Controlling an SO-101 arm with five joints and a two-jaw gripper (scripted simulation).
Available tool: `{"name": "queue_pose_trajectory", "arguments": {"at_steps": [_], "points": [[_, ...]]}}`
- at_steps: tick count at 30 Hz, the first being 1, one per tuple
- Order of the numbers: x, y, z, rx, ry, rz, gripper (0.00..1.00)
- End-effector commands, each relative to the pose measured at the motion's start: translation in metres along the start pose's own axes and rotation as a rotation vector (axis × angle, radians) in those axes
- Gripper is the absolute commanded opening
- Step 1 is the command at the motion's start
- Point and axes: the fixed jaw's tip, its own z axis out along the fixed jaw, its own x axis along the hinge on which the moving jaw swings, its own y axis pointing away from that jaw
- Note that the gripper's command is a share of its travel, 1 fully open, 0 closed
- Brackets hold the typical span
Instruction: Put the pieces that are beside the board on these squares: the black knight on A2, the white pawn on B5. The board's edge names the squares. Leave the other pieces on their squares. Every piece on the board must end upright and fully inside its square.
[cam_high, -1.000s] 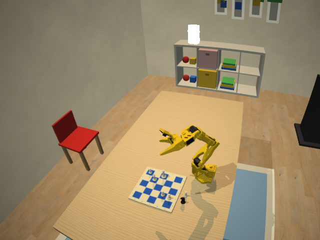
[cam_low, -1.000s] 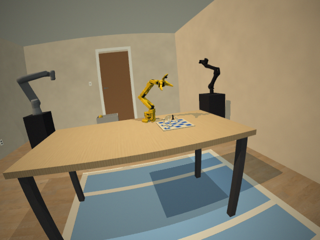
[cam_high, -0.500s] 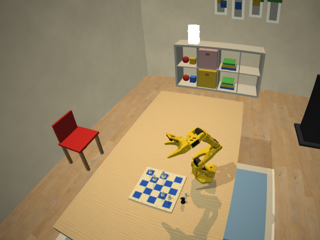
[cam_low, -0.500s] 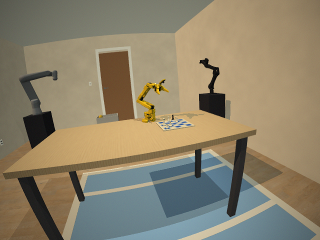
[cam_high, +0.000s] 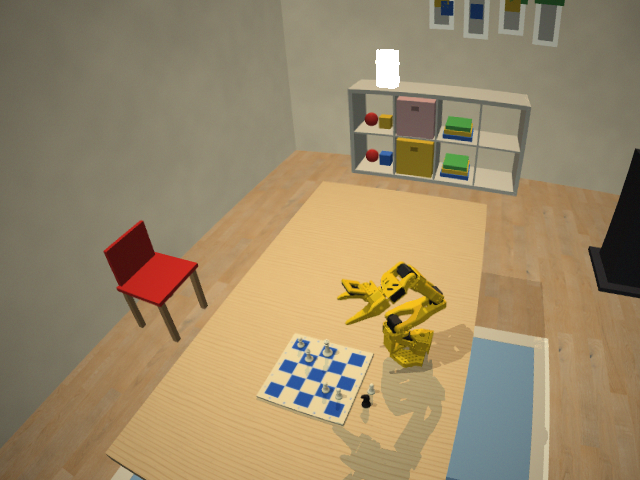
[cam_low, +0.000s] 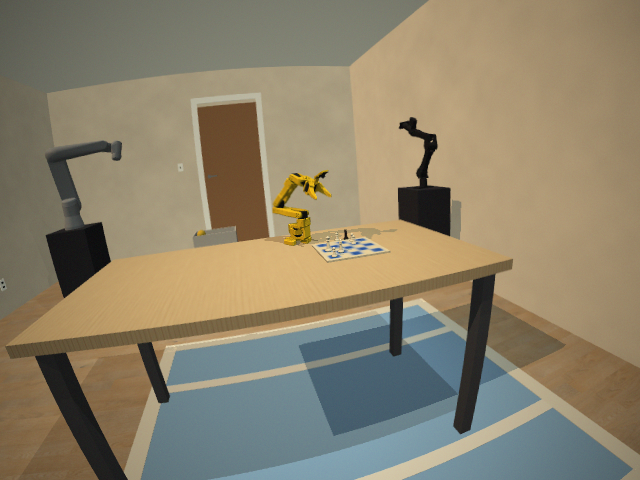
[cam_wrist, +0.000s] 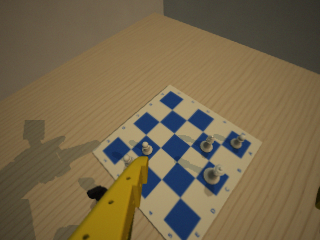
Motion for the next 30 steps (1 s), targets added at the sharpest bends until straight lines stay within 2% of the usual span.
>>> {"name": "queue_pose_trajectory", "arguments": {"at_steps": [1, 11, 30], "points": [[0.02, -0.004, 0.001, 0.018, 0.033, -0.033, 0.45], [0.044, -0.008, 0.005, 0.034, 0.082, -0.083, 0.4], [0.045, -0.009, 0.005, 0.035, 0.085, -0.085, 0.4]]}}
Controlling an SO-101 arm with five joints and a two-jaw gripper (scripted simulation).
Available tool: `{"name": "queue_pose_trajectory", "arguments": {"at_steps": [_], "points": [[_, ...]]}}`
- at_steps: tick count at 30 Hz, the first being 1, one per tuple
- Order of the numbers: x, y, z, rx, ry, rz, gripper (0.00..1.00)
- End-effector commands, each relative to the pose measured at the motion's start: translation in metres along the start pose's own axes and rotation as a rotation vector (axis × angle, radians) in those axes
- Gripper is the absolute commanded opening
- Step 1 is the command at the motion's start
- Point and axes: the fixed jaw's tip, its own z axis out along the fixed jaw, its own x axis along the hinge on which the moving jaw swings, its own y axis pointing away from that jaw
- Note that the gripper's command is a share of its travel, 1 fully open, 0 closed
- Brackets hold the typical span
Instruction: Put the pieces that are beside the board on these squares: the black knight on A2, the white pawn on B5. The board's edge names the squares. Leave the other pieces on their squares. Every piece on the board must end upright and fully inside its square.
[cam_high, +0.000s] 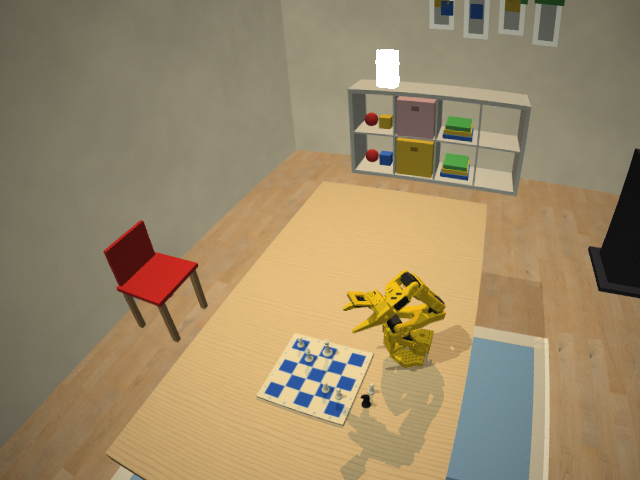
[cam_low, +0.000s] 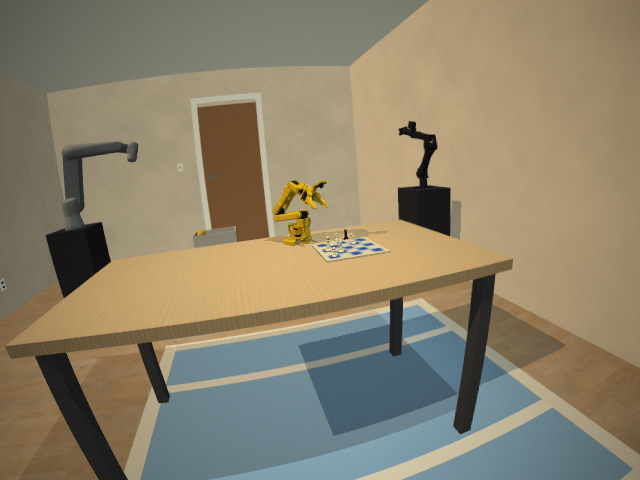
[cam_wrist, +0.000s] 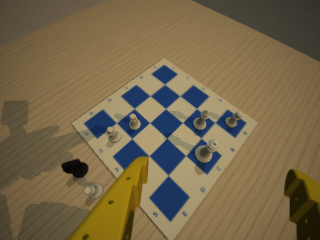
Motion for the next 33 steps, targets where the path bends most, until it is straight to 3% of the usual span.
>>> {"name": "queue_pose_trajectory", "arguments": {"at_steps": [1, 19, 23, 30, 33], "points": [[0.005, -0.001, 0.002, 0.004, 0.02, -0.003, 0.4], [0.006, 0.001, 0.003, -0.009, 0.051, -0.012, 0.38], [0.014, 0.011, 0.006, -0.067, 0.199, -0.059, 0.3], [0.037, 0.034, 0.011, -0.191, 0.584, -0.219, 0.08], [0.043, 0.039, 0.011, -0.216, 0.682, -0.268, 0.02]]}}
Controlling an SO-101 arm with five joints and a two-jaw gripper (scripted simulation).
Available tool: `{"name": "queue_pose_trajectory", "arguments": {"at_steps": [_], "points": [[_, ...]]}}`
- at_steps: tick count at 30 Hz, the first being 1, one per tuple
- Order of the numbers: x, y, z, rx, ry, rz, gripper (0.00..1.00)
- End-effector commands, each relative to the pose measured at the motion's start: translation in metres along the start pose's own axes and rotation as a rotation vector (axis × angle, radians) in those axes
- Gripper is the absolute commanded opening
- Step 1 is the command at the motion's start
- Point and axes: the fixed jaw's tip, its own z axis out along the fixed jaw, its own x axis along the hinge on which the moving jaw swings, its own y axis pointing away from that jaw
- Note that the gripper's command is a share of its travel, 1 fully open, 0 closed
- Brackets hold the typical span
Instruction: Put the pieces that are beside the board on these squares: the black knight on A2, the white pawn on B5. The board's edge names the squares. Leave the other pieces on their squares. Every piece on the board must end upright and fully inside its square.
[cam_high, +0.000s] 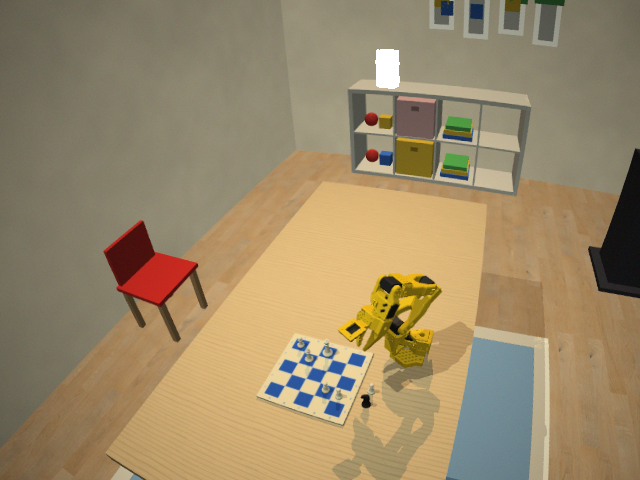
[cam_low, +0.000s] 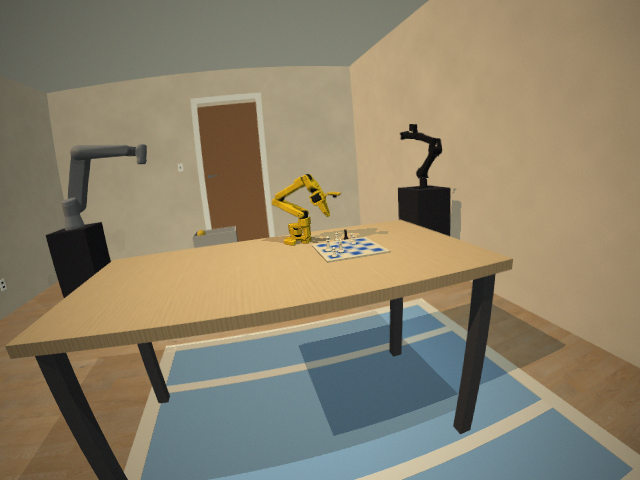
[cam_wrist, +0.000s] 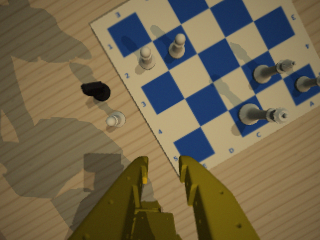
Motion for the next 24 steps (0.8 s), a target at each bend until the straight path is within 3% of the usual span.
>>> {"name": "queue_pose_trajectory", "arguments": {"at_steps": [1, 5, 24], "points": [[0.0029, 0.0079, 0.0055, -0.032, 0.151, -0.052, 0.02], [0.0041, 0.0097, 0.0067, -0.038, 0.182, -0.066, 0.0], [0.0058, 0.0107, 0.007, -0.041, 0.183, -0.074, 0.0]]}}
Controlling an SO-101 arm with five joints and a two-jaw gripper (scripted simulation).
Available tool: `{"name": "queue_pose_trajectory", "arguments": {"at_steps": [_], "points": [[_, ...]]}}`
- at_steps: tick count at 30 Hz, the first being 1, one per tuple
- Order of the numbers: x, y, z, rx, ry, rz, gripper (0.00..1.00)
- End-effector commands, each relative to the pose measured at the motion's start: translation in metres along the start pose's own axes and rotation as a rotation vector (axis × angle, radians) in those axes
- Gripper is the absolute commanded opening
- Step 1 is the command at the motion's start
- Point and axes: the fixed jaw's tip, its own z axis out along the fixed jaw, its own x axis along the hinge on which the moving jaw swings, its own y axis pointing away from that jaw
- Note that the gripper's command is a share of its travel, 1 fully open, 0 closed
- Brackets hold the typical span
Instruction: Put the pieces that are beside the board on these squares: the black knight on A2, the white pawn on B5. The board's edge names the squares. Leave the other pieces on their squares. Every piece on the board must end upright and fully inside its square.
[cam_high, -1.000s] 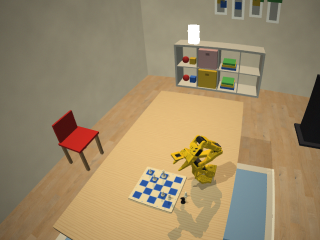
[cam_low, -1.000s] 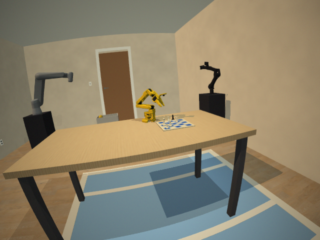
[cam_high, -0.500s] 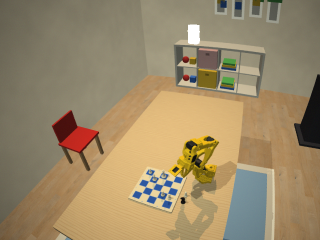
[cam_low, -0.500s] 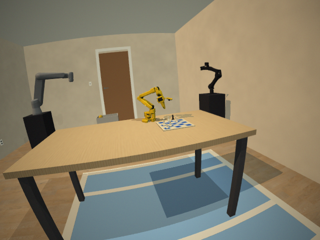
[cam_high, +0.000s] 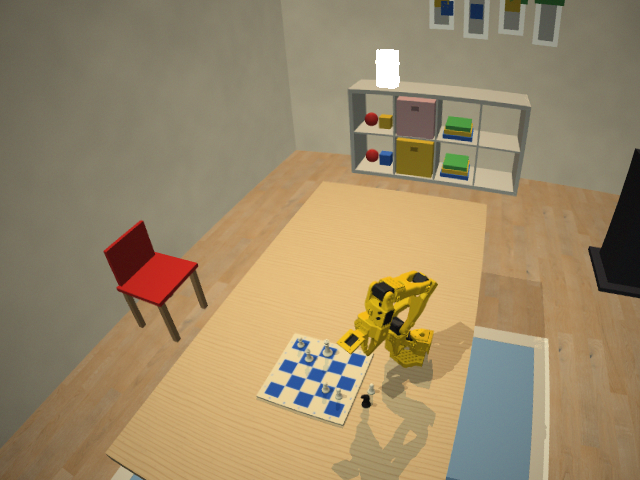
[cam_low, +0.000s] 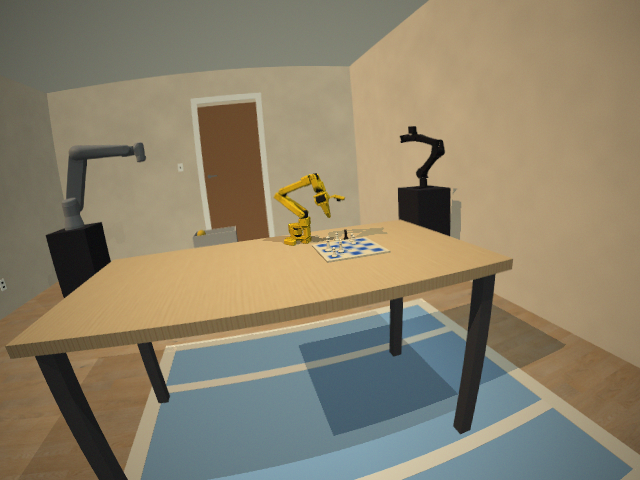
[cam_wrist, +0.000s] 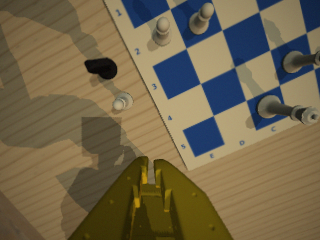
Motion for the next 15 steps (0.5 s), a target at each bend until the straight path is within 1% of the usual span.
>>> {"name": "queue_pose_trajectory", "arguments": {"at_steps": [1, 15], "points": [[0.001, 0.0012, -0.0006, -0.003, 0.002, -0.007, 0.0], [0.0025, 0.0013, 0.0, -0.003, 0.003, -0.007, 0.0]]}}
